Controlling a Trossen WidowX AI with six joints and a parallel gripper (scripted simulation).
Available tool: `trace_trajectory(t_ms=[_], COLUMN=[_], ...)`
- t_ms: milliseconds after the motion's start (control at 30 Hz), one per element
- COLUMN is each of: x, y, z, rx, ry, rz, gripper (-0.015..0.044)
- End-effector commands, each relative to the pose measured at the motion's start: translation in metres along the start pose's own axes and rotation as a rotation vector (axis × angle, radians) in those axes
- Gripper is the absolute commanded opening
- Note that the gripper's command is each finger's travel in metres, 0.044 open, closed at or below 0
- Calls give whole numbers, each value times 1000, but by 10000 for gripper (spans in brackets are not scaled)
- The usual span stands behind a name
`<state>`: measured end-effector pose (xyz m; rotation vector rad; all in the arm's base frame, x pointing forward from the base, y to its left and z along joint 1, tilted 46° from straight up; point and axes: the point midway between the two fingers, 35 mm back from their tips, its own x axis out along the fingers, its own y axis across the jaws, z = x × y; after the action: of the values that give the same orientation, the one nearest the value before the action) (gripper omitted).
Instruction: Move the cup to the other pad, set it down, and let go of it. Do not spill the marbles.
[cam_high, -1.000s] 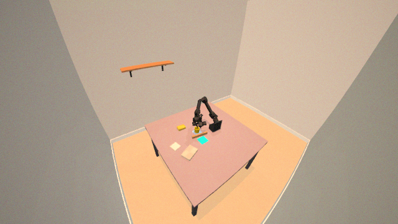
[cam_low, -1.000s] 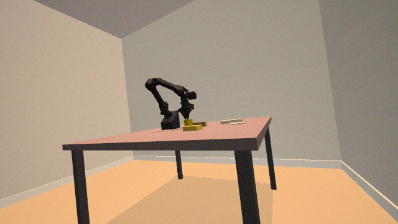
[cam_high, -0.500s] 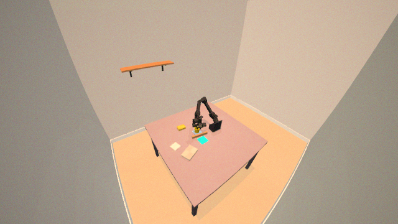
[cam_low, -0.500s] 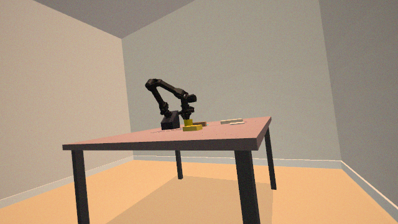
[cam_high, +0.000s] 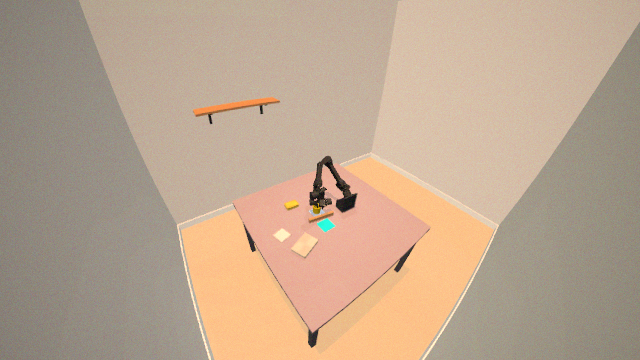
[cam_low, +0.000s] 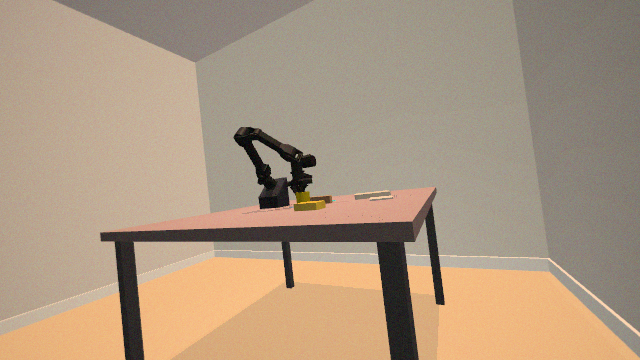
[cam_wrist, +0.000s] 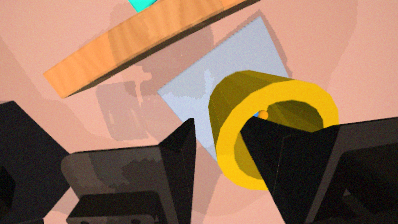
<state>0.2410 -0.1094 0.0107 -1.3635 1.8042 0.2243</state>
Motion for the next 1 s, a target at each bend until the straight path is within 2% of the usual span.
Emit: trace_trajectory(t_ms=[0,700,967], x=[0,0,-17], y=[0,0,-1], z=[0,0,2], rx=[1,1,-1], ry=[0,0,-3], rz=[-1,-1,2], gripper=[147,0,0])
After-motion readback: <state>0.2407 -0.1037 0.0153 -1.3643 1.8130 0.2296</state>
